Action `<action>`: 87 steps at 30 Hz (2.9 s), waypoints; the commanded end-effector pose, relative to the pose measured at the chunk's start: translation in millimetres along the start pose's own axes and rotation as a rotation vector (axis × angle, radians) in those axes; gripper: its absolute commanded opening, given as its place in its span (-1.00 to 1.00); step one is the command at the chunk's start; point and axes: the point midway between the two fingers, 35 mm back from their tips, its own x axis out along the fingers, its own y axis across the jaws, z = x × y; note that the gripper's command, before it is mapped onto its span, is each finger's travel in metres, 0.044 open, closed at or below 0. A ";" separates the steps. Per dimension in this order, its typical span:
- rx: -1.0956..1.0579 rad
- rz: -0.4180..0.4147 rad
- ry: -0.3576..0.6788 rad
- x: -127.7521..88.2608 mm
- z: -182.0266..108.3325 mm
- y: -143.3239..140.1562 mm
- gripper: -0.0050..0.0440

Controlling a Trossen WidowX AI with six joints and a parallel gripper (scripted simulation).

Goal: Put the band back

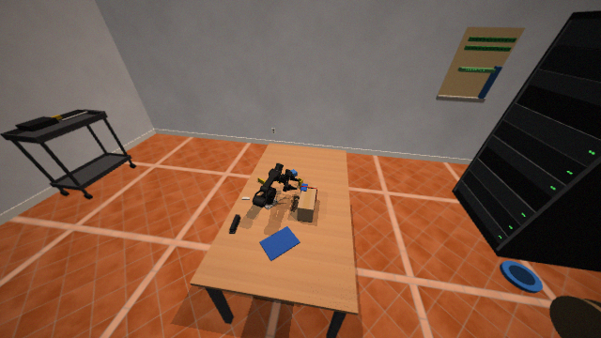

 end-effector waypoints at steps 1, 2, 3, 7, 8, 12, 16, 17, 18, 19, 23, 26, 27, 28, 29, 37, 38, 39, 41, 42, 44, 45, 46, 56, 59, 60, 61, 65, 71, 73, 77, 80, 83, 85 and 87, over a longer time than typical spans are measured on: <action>0.010 0.003 0.005 -4.8 10.8 1.3 1.00; 0.017 0.008 0.005 -5.9 13.8 1.9 1.00; 0.015 0.010 0.006 -6.6 15.6 1.8 1.00; 0.014 0.019 0.007 -9.7 23.7 1.6 1.00; 0.013 0.022 0.008 -10.5 25.8 1.5 1.00; 0.013 0.031 0.009 -13.7 34.3 1.1 1.00; -0.010 0.032 0.010 -15.2 37.7 -1.2 1.00; 0.014 0.042 0.009 -17.0 43.3 0.5 1.00; 0.007 0.043 0.010 -17.6 44.9 -0.3 1.00; 0.014 0.047 0.009 -18.6 47.8 0.1 1.00; 0.011 0.055 0.010 -21.5 55.6 -1.1 1.00; 0.010 0.061 0.010 -23.7 61.8 -2.0 1.00; 0.010 0.064 0.010 -24.4 63.9 -2.3 1.00; 0.010 0.066 0.009 -25.1 65.9 -2.7 1.00; 0.009 0.068 0.009 -25.8 67.9 -3.1 1.00; -0.023 0.074 0.008 -29.4 78.7 -8.1 1.00; -0.034 0.073 0.008 -29.6 79.3 -9.2 1.00; -0.046 0.072 0.008 -29.7 79.9 -10.5 1.00; -0.053 0.071 0.008 -29.8 80.1 -11.2 1.00; -0.057 0.065 0.016 -29.4 80.4 -11.4 1.00; -0.087 0.018 0.086 -26.3 83.1 -12.6 1.00; -0.108 -0.014 0.139 -24.0 85.0 -13.2 1.00; -0.126 -0.043 0.193 -21.7 86.9 -13.6 1.00; -0.186 -0.153 0.614 4.1 103.0 -8.7 1.00; -0.171 -0.142 0.750 19.6 110.4 -5.7 1.00; -0.163 -0.132 0.790 25.6 113.1 -5.0 1.00; -0.152 -0.121 0.828 32.1 115.9 -4.5 1.00; -0.111 -0.071 0.923 54.4 125.1 -5.0 1.00; -0.051 0.007 0.994 84.7 136.8 -11.3 1.00; -0.051 0.007 0.994 84.7 136.8 -11.3 1.00; -0.049 -0.001 1.044 92.2 123.9 -10.5 1.00; -0.032 -0.026 1.207 112.8 80.3 -11.1 1.00; -0.030 -0.028 1.220 114.2 76.9 -11.3 1.00; -0.030 -0.028 1.220 114.2 76.9 -11.3 1.00; -0.030 -0.028 1.220 114.2 76.9 -11.3 1.00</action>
